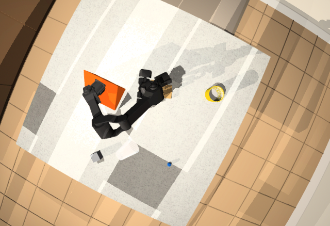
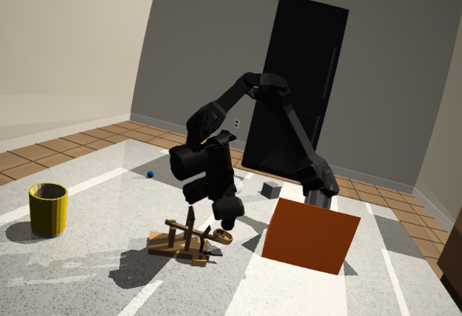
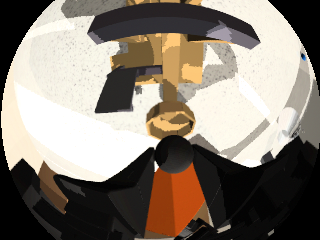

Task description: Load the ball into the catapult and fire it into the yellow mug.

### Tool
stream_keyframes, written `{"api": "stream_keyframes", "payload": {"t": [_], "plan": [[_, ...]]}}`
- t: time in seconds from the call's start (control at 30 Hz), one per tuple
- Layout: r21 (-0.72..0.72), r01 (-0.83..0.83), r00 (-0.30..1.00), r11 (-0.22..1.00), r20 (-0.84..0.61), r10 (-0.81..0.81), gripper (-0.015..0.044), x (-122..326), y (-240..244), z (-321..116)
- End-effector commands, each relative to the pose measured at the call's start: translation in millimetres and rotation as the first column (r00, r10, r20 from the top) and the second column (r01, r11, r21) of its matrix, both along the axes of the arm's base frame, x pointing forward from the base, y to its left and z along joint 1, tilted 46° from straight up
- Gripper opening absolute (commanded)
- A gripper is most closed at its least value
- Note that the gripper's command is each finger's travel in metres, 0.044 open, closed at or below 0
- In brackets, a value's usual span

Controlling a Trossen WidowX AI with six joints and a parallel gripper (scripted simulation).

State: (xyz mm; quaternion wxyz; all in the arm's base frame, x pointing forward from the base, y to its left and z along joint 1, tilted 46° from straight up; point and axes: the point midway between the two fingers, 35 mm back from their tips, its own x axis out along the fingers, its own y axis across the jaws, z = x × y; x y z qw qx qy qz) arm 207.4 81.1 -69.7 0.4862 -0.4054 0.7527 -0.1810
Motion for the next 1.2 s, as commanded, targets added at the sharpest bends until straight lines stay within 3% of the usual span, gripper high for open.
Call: {"api": "stream_keyframes", "payload": {"t": [0.0,0.43,0.77,0.97,1.07,1.17], "plan": [[-0.001,-0.007,1.0,1.0,-0.002,0.007,0.0,1,-3,-3],[0.001,-0.001,1.0,1.0,0.002,0.001,0.0,2,-7,-8],[0.001,-0.001,1.0,1.0,0.002,0.001,0.0263,2,-4,-6],[-0.009,-0.007,1.0,1.0,-0.014,0.007,0.042,-10,65,61],[-0.012,-0.008,1.0,1.0,-0.016,0.008,0.044,-13,73,71],[0.033,-0.046,0.999,0.998,0.003,0.046,0.044,1,72,53]]}}
